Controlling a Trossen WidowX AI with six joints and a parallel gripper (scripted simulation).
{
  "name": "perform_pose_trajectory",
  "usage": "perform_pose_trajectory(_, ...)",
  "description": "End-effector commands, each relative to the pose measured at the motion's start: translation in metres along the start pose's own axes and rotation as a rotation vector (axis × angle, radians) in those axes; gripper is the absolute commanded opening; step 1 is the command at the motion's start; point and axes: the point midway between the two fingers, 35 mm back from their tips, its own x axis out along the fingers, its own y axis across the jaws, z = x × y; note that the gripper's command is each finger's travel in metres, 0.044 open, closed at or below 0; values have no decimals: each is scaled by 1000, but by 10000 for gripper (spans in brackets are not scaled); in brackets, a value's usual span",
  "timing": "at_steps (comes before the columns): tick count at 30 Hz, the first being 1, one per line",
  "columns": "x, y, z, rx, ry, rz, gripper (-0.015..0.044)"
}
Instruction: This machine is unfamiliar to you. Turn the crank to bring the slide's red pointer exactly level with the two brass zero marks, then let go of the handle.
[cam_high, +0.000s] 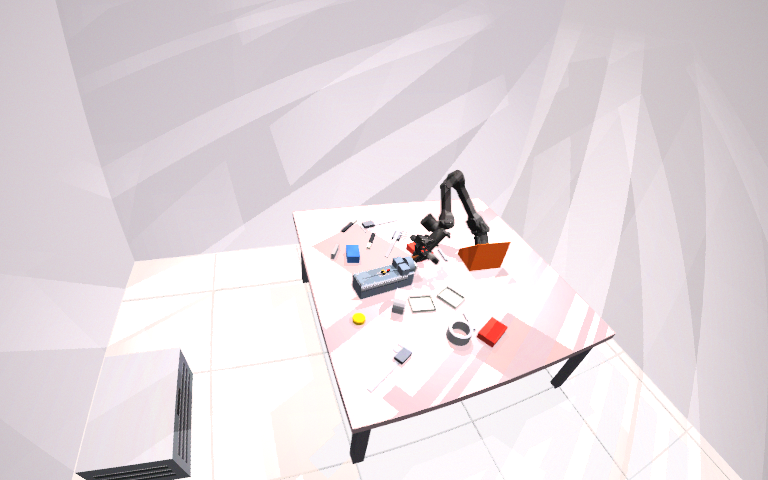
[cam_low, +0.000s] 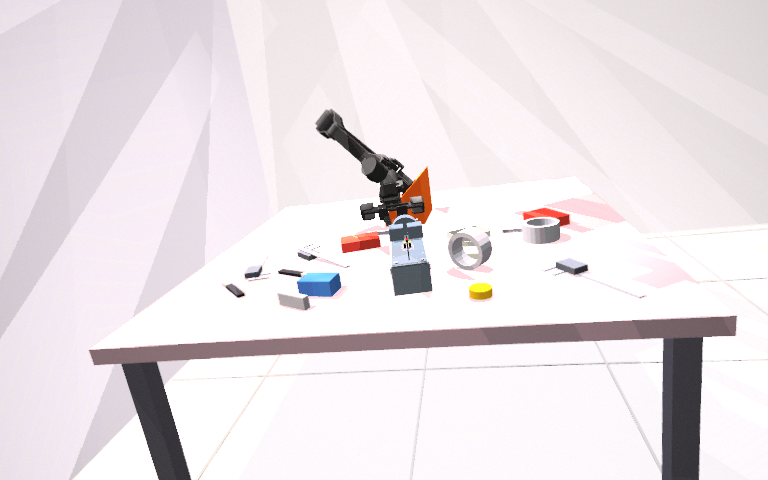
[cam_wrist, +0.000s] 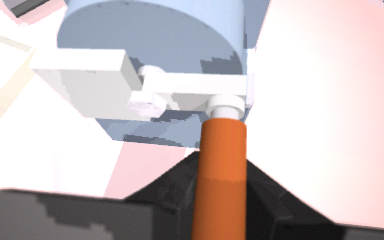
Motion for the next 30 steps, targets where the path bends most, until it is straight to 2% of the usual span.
perform_pose_trajectory(1,-7,1,7,1,-9,-2,0)
perform_pose_trajectory(30,-21,29,20,3,-10,-1,0)
